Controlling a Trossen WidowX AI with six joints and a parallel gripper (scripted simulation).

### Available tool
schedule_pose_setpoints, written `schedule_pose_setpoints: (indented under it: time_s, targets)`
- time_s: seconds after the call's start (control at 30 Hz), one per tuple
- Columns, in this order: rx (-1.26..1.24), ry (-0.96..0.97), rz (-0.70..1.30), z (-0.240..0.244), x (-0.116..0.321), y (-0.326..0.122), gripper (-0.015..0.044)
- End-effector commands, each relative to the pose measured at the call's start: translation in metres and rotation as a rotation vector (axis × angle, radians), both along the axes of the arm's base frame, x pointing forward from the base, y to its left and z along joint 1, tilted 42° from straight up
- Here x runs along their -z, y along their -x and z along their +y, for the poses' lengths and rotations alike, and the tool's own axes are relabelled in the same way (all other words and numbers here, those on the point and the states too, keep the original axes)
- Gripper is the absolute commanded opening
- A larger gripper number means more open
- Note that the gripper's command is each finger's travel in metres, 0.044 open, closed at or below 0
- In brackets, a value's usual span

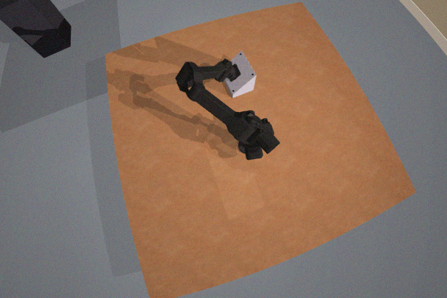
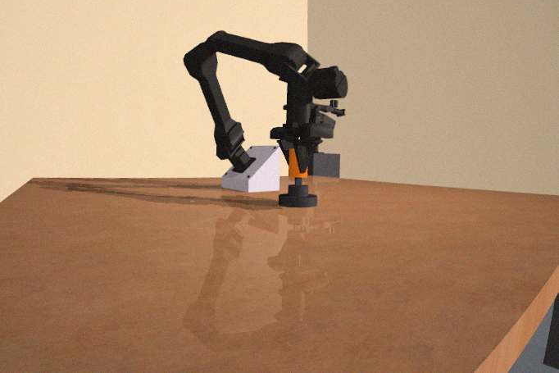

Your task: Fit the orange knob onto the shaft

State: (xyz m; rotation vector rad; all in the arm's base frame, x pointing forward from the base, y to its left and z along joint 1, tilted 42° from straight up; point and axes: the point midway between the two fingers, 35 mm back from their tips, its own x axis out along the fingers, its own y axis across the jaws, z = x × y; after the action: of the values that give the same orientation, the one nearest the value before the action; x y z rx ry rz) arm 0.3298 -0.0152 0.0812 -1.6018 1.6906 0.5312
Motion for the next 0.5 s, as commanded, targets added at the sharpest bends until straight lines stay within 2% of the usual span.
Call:
schedule_pose_setpoints:
  time_s: [0.0, 0.13, 0.47]
  targets:
    - [-0.060, 0.002, 0.044, 0.0031, -0.0026, -0.0009, 0.0000]
    - [-0.152, 0.008, 0.127, 0.0043, -0.0025, -0.0024, 0.0000]
    - [-0.152, 0.009, 0.127, 0.0018, 0.0017, -0.0032, 0.0000]
